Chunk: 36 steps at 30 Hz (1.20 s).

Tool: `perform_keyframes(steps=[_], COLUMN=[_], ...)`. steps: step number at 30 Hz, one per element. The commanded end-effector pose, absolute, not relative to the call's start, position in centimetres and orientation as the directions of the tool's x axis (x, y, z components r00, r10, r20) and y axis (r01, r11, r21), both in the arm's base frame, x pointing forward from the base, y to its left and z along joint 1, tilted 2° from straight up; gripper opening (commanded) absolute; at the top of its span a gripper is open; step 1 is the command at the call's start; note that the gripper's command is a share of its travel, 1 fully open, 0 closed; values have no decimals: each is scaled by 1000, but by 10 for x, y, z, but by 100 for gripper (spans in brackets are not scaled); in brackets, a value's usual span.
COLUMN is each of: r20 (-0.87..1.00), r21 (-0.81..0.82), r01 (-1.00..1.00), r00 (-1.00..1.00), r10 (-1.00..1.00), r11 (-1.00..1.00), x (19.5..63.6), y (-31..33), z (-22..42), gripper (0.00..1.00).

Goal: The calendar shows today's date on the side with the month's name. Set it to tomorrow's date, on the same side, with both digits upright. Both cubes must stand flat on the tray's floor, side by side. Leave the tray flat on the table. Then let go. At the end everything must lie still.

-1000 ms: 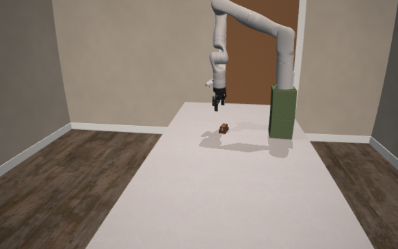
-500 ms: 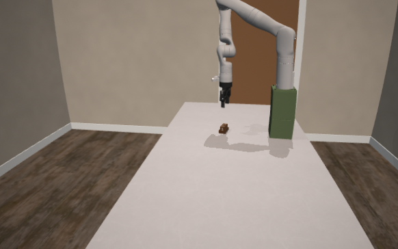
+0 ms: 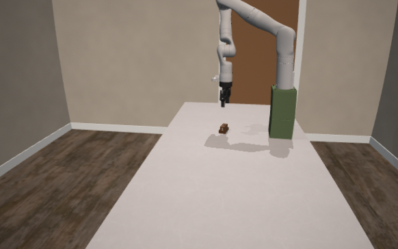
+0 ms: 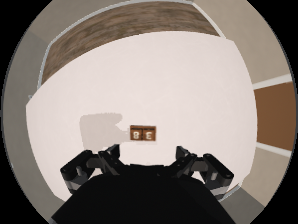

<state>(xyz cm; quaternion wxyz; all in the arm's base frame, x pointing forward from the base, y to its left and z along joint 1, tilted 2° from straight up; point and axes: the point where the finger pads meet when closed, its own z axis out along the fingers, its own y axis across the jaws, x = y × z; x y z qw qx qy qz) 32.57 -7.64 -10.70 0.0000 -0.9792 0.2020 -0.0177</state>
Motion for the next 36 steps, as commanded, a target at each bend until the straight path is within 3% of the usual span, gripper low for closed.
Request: perform_keyframes(steps=[1, 12, 26, 36], r20=[36, 35, 31, 24], r21=[-7, -8, -12, -18], r01=[-396, -428, -609, -827], r00=[918, 903, 793, 561], r10=[-396, -428, -609, -827], r11=[-918, -904, -793, -562], x=[326, 326, 325, 325], y=[-77, -77, -77, -78], z=[-107, -108, -116, -126], gripper=[100, 100, 100, 100])
